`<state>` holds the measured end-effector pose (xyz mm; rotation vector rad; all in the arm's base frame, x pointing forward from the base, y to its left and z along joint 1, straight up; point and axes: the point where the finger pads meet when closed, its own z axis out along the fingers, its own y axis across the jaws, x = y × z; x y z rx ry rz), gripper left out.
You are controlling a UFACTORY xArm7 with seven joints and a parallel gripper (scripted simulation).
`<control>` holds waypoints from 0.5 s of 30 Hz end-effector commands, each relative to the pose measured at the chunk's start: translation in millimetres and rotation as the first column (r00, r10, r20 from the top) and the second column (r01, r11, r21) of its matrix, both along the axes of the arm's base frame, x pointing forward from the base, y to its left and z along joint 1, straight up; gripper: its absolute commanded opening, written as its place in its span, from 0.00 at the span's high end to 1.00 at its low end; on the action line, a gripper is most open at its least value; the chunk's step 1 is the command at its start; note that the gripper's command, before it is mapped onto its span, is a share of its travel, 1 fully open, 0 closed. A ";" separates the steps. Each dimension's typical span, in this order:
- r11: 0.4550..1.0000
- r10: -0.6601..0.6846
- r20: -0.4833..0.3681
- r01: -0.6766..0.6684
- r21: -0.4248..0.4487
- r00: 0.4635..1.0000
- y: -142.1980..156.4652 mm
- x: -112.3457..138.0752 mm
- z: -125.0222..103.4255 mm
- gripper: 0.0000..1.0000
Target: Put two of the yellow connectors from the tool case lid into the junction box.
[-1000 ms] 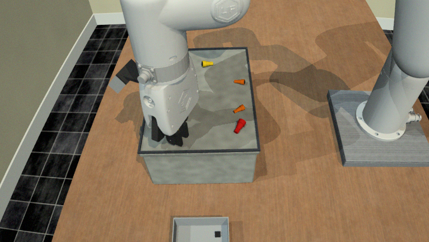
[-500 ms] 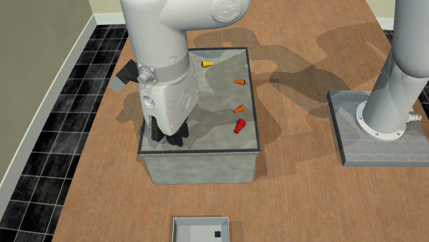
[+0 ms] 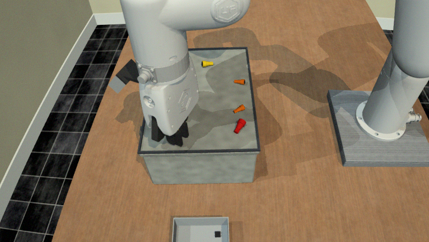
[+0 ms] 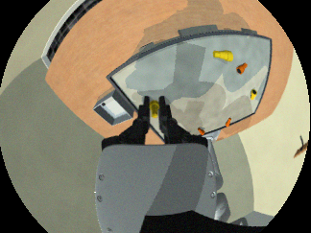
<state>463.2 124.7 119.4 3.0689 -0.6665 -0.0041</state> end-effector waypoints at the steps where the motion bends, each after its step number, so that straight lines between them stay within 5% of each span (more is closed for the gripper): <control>1: 1.000 0.000 0.002 0.000 0.000 1.000 0.0 0.8 0.9 0.98; 15: 1.000 0.000 0.002 0.000 0.000 1.000 0.0 0.8 29.2 0.98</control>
